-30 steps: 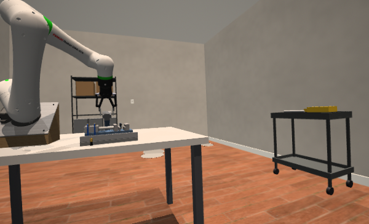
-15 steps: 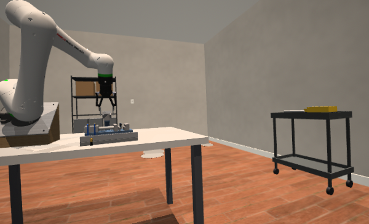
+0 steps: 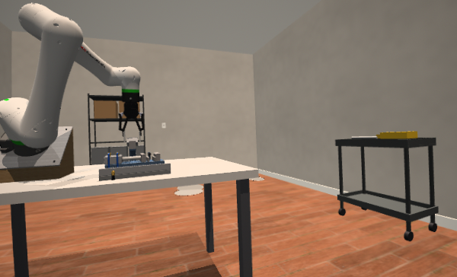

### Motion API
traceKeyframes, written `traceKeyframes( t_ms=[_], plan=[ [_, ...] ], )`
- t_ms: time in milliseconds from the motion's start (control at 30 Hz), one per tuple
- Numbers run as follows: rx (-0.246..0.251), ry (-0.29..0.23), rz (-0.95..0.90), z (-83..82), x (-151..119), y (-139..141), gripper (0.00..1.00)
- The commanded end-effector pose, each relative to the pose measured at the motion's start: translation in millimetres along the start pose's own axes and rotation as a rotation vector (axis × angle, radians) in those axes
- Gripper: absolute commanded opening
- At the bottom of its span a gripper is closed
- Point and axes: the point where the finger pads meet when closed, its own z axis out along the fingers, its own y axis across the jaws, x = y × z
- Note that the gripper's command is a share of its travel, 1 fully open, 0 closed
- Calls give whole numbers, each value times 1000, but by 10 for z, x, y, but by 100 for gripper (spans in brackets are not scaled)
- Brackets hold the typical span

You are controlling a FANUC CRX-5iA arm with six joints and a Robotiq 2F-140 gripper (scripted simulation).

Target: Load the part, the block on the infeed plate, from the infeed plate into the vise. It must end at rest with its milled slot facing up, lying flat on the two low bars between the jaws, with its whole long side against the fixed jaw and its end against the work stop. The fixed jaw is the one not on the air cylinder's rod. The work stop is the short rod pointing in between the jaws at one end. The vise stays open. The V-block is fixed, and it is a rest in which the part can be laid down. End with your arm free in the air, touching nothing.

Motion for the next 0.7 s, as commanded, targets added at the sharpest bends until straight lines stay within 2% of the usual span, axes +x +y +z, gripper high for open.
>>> traceKeyframes(
  t_ms=[0,100,600,667],
  plan=[
    [-1,46,0,1,-13,0,51],
    [-1,61,1,0,-17,0,51],
    [-1,263,0,9,-69,0,51],
    [-1,263,0,9,-69,0,51]
  ],
)
